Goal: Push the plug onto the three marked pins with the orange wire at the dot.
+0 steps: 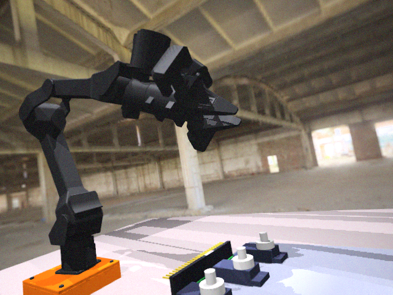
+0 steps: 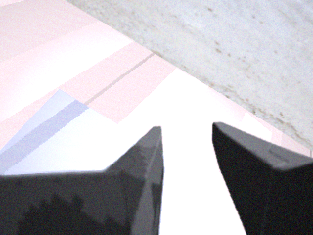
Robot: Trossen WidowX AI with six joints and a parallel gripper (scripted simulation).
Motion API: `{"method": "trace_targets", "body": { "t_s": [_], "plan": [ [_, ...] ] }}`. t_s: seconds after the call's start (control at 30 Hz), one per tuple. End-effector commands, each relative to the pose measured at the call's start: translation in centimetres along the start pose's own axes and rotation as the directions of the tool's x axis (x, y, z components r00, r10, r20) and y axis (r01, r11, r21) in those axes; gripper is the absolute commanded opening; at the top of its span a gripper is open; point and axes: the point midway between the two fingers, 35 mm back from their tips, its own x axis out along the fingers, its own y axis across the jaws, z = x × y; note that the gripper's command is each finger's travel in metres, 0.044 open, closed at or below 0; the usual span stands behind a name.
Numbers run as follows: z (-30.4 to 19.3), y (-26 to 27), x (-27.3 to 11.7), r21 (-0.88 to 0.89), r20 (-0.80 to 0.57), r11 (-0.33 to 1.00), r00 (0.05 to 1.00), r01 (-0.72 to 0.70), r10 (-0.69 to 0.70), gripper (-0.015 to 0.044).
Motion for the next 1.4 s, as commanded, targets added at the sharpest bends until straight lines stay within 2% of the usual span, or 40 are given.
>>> {"method": "trace_targets", "body": {
  "t_s": [0.0,0.3,0.63,1.07,1.37],
  "plan": [
    [-1.3,-0.4,1.0,-0.093,-0.080,0.995,0.997,-0.028,0.020,0.0115],
    [-4.9,-1.4,3.0,-0.296,-0.272,0.940,0.958,-0.169,0.087,0.0115],
    [-9.3,-2.4,4.5,-0.442,-0.467,0.802,0.866,-0.401,0.176,0.0115],
    [-15.2,-3.5,4.9,-0.484,-0.663,0.506,0.676,-0.714,0.320,0.0115],
    [-19.1,-4.0,4.4,-0.450,-0.742,0.248,0.514,-0.858,0.432,0.0115]
  ]
}}
